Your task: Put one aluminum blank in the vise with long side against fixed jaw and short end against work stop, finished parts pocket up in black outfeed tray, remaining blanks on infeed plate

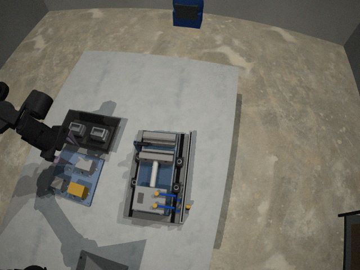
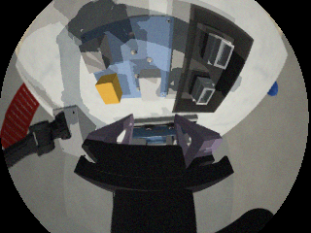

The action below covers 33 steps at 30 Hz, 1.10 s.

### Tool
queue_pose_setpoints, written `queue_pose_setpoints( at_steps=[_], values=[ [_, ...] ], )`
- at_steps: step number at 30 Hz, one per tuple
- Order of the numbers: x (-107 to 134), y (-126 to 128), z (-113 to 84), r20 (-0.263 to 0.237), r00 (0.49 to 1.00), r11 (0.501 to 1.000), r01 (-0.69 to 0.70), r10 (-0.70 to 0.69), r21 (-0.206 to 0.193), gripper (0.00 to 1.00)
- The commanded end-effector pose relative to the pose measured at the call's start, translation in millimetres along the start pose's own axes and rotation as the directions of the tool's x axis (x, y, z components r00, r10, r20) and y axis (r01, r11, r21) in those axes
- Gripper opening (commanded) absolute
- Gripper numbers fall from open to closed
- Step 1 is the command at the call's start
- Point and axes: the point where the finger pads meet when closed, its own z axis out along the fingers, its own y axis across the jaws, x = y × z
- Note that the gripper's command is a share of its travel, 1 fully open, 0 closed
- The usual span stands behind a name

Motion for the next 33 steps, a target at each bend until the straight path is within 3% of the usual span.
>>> queue_pose_setpoints(
  at_steps=[1,11,18,24,25,33],
  values=[
    [7,-10,-24.5,-0.001,1.0,1.0,0.022,-0.022,0.014,0.64],
    [24,-9,-75.5,-0.007,1.0,0.999,0.027,-0.027,0.025,0.64],
    [26,-6,-74.9,-0.003,1.0,1.0,0.031,-0.031,-0.003,0.64],
    [31,-9,-78.7,-0.004,1.0,1.0,0.024,-0.024,0.001,0.64],
    [31,-9,-78.6,-0.004,1.0,1.0,0.024,-0.024,0.002,0.0],
    [30,-6,-71.8,-0.002,1.0,1.0,0.022,-0.022,-0.011,0.0]
  ],
)
